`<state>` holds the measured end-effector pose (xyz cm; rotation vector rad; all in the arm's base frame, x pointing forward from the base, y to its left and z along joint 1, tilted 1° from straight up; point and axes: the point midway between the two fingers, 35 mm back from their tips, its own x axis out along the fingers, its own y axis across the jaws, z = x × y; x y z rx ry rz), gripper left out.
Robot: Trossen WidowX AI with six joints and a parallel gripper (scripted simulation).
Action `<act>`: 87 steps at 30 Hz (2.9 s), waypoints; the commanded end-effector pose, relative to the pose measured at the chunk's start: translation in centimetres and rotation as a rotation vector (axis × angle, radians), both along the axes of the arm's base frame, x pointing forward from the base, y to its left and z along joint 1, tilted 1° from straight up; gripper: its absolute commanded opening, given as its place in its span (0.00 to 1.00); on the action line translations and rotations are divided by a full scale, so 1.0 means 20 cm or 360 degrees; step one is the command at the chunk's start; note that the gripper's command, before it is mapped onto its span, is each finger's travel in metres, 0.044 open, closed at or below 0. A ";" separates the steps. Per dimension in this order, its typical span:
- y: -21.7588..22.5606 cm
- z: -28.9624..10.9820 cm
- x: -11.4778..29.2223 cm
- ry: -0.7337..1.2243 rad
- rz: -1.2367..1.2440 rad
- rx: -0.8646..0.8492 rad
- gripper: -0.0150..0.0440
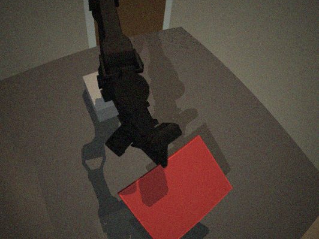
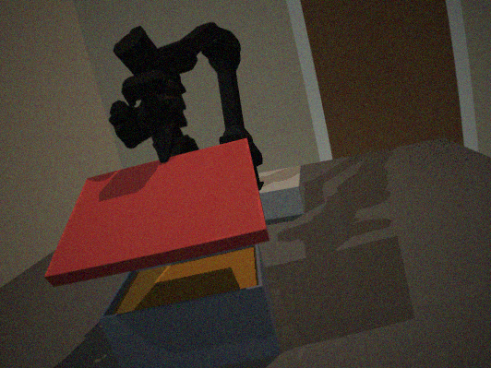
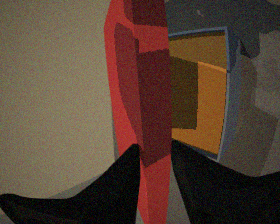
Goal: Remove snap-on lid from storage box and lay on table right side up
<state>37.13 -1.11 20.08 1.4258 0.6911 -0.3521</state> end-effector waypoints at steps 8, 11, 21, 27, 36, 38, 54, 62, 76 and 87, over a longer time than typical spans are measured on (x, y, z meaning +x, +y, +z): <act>0.07 -0.01 -0.02 -0.0022 0.0000 0.0001 0.25; 0.10 -0.01 -0.03 -0.0022 0.0000 0.0002 0.25; 0.20 -0.01 -0.06 -0.0021 0.0000 0.0006 0.25; 0.26 -0.01 -0.07 -0.0021 0.0000 0.0008 0.25; 0.34 -0.01 -0.10 -0.0020 0.0000 0.0011 0.25; 0.36 -0.01 -0.10 -0.0020 0.0000 0.0012 0.25; 0.52 -0.01 -0.15 -0.0018 0.0000 0.0018 0.25; 0.59 -0.01 -0.17 -0.0017 0.0000 0.0021 0.25; 0.73 0.00 -0.21 -0.0015 0.0000 0.0026 0.25; 0.83 0.00 -0.24 -0.0014 0.0000 0.0030 0.25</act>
